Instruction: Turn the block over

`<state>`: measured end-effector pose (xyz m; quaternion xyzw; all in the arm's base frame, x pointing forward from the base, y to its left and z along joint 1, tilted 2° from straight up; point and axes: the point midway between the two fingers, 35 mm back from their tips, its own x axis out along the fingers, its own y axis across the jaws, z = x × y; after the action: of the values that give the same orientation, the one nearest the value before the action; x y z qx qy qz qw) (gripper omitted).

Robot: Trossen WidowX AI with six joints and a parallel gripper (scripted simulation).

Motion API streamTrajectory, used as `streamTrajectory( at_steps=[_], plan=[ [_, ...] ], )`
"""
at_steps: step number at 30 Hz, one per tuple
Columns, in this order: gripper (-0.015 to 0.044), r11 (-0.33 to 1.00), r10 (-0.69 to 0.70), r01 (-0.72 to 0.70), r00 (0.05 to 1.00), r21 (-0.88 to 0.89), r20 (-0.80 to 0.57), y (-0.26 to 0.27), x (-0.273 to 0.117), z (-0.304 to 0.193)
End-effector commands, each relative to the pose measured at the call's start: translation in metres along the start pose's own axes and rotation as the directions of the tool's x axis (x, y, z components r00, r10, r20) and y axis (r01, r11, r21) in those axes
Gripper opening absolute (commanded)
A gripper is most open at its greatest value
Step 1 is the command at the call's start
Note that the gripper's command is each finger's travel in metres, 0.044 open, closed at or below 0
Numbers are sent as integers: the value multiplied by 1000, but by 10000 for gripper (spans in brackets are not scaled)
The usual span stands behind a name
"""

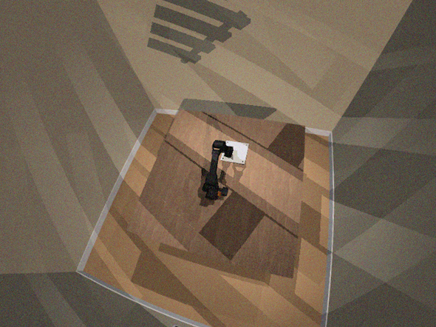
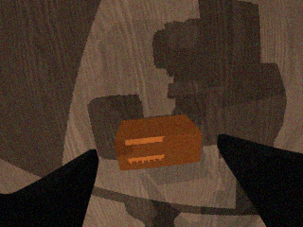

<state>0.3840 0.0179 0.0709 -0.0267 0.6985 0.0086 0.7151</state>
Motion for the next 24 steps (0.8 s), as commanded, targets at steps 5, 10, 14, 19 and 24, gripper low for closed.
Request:
streamTrajectory(
  at_steps=[5,10,14,19,24],
  plan=[
    [440,1000,-2,2,1000,1,-5,0,14,-2],
    [361,1000,-2,2,1000,1,-5,0,15,-2],
    [276,1000,-2,2,1000,1,-5,0,15,-2],
    [242,1000,-2,2,1000,1,-5,0,15,-2],
    [209,1000,-2,2,1000,1,-5,0,15,-2]
  ],
)
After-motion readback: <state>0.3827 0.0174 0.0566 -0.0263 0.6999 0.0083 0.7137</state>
